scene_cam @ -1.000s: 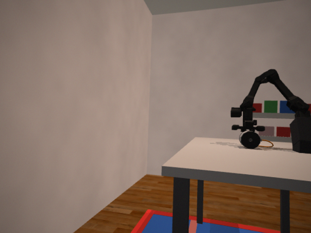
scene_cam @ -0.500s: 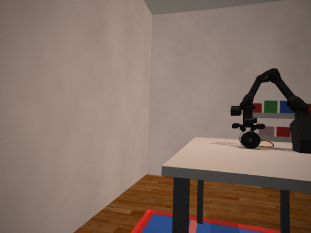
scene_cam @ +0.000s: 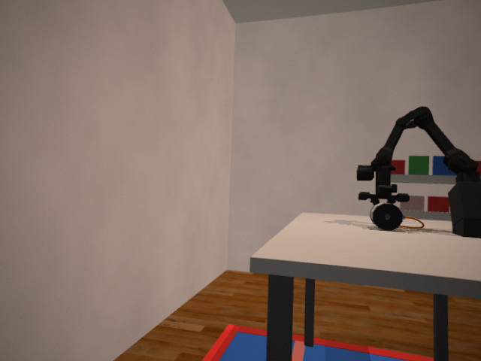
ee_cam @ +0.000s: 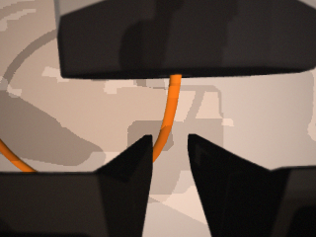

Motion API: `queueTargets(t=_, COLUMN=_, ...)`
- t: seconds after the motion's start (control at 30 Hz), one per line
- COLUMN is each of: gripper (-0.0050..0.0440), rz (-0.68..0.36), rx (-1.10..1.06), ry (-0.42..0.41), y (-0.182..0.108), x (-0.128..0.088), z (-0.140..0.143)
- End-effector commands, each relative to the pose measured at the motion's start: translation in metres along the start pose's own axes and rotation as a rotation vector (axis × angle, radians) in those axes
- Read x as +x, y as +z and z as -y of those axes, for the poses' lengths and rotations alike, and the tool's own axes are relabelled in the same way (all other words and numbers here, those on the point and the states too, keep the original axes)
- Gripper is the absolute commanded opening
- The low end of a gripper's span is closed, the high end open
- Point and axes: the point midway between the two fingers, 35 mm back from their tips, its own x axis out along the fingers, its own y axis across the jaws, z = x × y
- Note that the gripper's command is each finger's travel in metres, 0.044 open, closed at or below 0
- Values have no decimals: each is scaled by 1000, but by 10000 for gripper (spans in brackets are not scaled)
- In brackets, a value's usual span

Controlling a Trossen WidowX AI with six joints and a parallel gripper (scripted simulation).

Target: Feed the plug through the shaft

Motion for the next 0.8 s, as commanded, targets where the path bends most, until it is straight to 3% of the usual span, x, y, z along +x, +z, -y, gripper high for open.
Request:
queueTargets(t=0.0, gripper=100, rz=3, rx=-4, ry=5, y=0, x=6, z=-3)
queueTargets(t=0.4, gripper=100, rz=3, rx=-4, ry=5, y=3, x=11, z=-2)
queueTargets(t=0.77, gripper=27, rz=0, rx=-1, ry=0, y=2, x=9, z=-2)
